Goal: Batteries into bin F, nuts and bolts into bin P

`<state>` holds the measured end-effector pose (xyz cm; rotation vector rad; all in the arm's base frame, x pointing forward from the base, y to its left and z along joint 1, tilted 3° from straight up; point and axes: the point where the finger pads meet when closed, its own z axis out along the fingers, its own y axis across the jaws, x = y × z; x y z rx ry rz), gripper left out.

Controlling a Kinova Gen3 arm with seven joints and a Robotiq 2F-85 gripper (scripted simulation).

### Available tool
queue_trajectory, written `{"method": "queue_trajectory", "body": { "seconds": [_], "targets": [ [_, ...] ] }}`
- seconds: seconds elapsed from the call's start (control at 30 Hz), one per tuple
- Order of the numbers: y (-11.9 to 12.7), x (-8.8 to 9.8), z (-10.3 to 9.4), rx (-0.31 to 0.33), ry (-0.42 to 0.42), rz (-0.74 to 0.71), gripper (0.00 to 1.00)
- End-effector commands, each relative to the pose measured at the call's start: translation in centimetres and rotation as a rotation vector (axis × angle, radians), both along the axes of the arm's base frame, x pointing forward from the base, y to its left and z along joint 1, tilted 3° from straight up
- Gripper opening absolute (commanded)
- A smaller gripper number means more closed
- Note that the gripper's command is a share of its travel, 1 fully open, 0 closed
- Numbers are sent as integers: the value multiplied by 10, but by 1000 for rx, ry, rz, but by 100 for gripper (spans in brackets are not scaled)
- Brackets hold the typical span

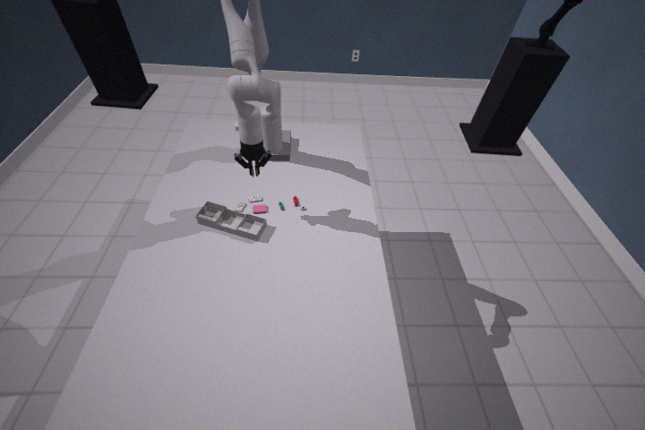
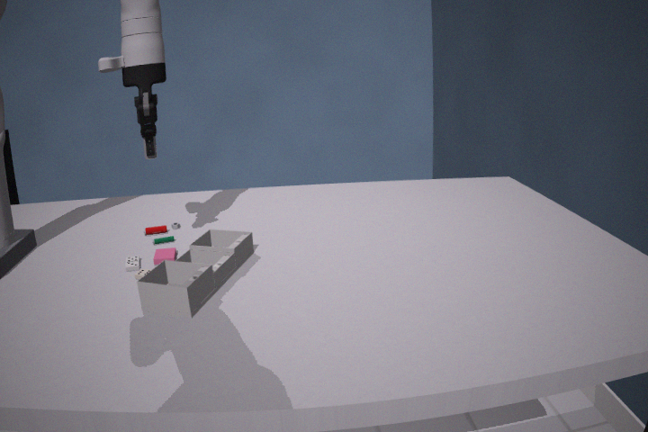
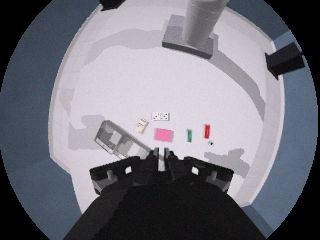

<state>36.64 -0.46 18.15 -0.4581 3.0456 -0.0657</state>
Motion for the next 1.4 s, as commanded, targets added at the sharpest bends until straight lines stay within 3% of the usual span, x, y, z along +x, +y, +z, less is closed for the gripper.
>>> {"method": "queue_trajectory", "body": {
  "seconds": [0.0,0.1,0.17,0.6,0.67,0.7,0.83,1.17,1.23,1.27,1.37],
  "targets": [
    [-25,4,-17,12,24,155,9],
    [-32,6,-21,7,22,189,9],
    [-46,11,-29,4,29,316,9],
    [-135,41,-82,-65,22,809,9],
    [-135,41,-82,-65,22,809,9],
    [-142,44,-87,-64,29,918,9],
    [-169,53,-103,-81,35,1084,9],
    [-170,53,-103,-107,55,1555,9],
    [-170,53,-103,-107,55,1555,9],
    [-170,53,-103,-100,57,1689,9],
    [-170,53,-103,-107,62,1826,9]
  ]
}}
